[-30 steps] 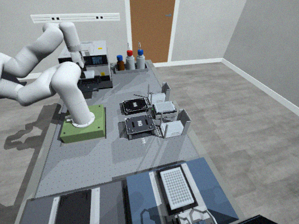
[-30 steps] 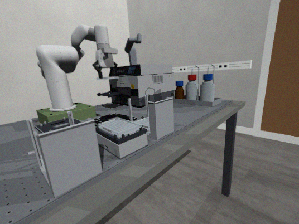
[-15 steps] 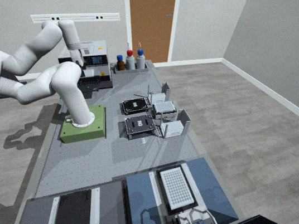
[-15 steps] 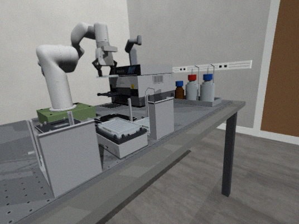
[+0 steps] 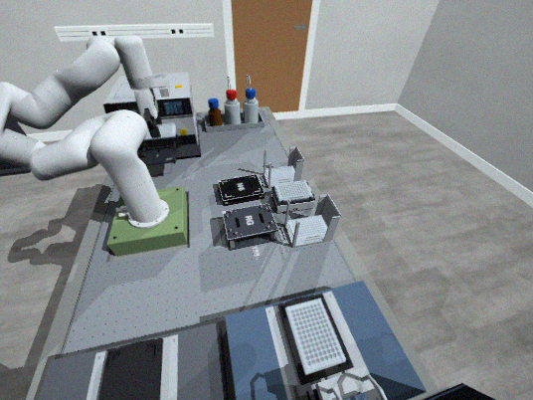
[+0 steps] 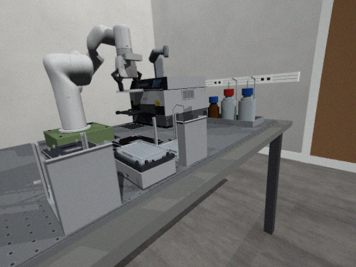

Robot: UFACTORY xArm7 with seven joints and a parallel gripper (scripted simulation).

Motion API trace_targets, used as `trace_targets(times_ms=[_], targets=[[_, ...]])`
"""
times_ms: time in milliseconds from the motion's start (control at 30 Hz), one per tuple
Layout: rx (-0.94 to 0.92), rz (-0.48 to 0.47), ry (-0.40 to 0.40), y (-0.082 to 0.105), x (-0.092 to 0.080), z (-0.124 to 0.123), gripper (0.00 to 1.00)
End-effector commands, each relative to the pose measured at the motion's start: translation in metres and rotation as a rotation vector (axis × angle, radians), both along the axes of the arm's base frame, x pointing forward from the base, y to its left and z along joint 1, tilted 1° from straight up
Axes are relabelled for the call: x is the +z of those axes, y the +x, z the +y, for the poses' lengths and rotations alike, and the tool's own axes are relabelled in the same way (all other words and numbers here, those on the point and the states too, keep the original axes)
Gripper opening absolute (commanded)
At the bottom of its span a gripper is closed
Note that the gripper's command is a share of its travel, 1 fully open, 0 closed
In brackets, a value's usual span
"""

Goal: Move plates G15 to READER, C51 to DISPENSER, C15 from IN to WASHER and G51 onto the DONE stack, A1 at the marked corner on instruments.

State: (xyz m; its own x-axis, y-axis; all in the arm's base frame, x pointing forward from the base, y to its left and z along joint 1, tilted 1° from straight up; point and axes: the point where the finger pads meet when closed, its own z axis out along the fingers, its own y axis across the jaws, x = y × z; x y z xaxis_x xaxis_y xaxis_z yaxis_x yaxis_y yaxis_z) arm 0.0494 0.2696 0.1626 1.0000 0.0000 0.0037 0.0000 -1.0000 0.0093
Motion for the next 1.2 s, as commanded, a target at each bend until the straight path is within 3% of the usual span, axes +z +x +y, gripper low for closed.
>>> trace_targets(times_ms=[0,1167], targets=[[0.001,-0.002,0.002,0.015,0.001,-0.003,0.0],[-0.003,-0.002,0.002,0.109,0.002,-0.026,0.0]])
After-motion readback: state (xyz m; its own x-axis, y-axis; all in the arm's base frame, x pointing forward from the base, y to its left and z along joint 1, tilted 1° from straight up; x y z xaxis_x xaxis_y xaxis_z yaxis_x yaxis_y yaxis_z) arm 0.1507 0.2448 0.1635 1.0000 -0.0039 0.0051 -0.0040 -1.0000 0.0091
